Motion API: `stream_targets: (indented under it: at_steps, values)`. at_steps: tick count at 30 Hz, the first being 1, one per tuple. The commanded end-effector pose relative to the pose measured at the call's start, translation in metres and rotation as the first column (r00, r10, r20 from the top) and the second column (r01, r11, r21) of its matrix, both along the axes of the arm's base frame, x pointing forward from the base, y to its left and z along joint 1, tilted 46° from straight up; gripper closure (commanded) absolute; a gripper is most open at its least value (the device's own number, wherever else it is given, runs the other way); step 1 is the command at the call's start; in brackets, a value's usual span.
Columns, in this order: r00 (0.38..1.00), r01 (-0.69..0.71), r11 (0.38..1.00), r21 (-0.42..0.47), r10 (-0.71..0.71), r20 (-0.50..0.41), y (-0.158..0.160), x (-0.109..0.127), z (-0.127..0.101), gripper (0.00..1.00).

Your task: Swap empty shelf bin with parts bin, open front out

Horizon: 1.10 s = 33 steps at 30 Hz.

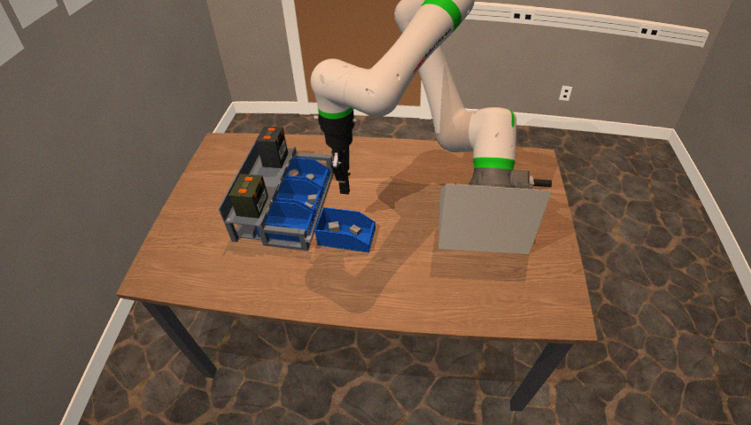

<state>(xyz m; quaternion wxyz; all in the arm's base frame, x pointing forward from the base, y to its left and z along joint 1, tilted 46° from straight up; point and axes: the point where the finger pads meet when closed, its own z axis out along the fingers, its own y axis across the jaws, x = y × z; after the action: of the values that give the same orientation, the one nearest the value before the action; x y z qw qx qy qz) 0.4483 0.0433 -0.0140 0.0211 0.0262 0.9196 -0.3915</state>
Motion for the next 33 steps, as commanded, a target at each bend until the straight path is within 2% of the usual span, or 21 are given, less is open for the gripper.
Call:
stream_targets:
  at_steps: [1,21,22,33]
  values:
    - [1.0,-0.001,1.0,0.001,0.001,0.002,0.0008,-0.0005,0.0002,0.9]
    - [1.0,-0.001,1.0,0.001,0.001,0.002,0.0008,-0.0005,0.0002,0.9]
    - [1.0,-0.001,1.0,0.001,0.001,0.002,0.0008,-0.0005,0.0002,0.76]
    - [1.0,-0.001,1.0,0.001,0.001,0.002,0.0008,-0.0005,0.0002,0.76]
